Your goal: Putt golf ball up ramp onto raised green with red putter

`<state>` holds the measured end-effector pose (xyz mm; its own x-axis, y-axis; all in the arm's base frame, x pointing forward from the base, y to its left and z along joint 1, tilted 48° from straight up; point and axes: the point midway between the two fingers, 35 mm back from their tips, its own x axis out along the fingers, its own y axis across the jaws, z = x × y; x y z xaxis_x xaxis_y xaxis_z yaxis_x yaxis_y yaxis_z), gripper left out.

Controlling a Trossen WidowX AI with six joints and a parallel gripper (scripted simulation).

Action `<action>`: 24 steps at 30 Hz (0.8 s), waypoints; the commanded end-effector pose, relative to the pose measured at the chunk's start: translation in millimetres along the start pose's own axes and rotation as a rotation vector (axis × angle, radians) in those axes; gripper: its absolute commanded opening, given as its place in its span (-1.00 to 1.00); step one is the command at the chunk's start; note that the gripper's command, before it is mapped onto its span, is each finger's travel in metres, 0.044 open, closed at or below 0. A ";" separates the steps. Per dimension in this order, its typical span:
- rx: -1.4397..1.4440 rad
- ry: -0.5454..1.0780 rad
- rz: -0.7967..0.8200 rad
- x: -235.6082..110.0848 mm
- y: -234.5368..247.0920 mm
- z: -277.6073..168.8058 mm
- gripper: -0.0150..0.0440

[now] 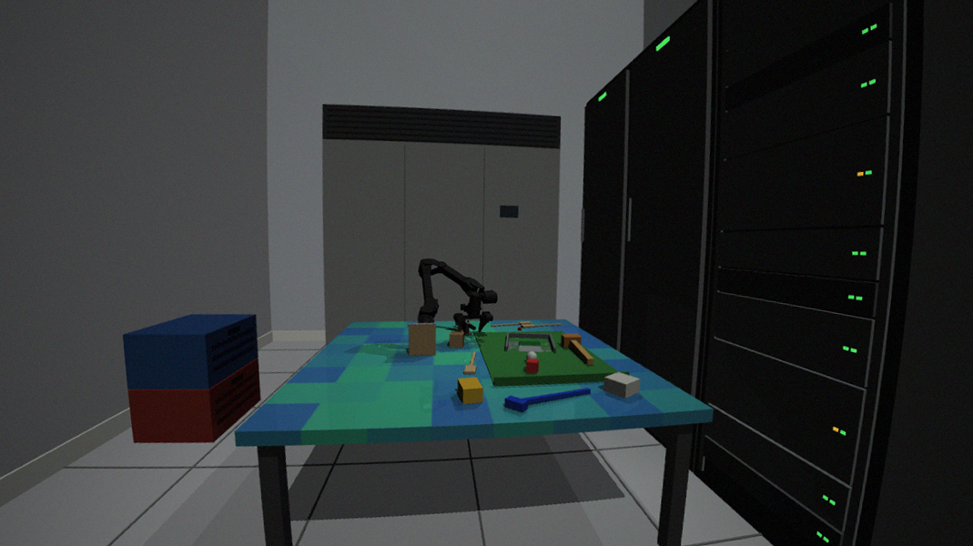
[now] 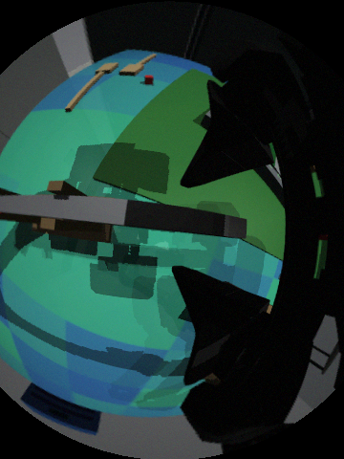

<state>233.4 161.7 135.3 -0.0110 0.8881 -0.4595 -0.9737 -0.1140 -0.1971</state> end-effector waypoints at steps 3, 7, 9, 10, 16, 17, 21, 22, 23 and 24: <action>-0.004 0.000 0.000 -0.4 -0.3 0.3 0.29; -0.004 0.000 0.000 -0.4 -0.3 0.3 -0.07; -0.004 0.000 0.000 -0.4 -0.3 0.3 -0.25; -0.004 0.000 0.000 -0.4 -0.3 0.3 -0.33; -0.004 0.000 0.000 -0.4 -0.3 0.3 -0.47; -0.004 0.001 0.000 -1.0 -0.4 0.3 -0.49; -0.001 0.008 -0.001 -9.6 -1.7 0.2 -0.49; 0.000 0.011 -0.001 -13.2 -2.1 0.3 -0.49; 0.001 0.014 -0.001 -17.1 -2.5 0.5 -0.49; 0.002 0.016 -0.001 -21.0 -2.8 0.8 -0.49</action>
<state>232.7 152.0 139.7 -0.0152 0.8813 -0.4723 -0.9749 -0.1179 -0.1887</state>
